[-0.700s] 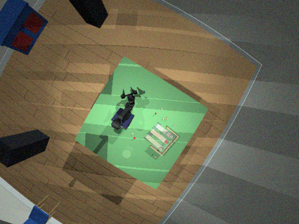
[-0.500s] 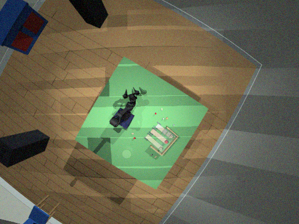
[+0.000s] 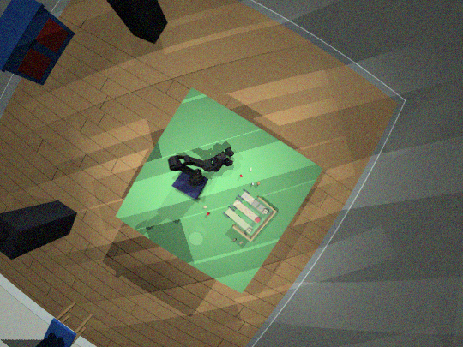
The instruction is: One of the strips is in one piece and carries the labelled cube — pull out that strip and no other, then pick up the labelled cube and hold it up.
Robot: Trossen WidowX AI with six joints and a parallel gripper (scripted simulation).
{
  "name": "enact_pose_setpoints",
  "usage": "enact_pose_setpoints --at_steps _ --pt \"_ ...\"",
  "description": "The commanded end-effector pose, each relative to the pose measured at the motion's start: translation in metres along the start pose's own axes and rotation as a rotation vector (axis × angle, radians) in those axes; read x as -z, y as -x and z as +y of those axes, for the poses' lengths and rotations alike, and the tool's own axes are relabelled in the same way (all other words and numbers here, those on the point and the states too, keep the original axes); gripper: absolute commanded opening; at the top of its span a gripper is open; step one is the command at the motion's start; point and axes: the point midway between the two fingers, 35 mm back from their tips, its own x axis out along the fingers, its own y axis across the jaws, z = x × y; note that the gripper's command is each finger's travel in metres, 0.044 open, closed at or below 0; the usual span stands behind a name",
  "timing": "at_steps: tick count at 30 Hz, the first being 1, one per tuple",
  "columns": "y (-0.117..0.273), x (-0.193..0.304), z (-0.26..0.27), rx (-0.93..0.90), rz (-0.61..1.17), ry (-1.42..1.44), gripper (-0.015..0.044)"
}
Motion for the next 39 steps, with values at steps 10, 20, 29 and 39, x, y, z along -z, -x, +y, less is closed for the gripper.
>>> enact_pose_setpoints --at_steps 10,20,29,39 --pt "0.105 -0.17 0.021 0.133 -0.603 0.455 0.04" --pt "0.256 -0.24 0.001 0.405 -0.959 0.671 0.04" --pt "0.348 -0.244 -0.028 0.587 -1.104 0.736 0.04" --pt "0.351 -0.256 -0.033 0.608 -1.064 0.69 0.0321"
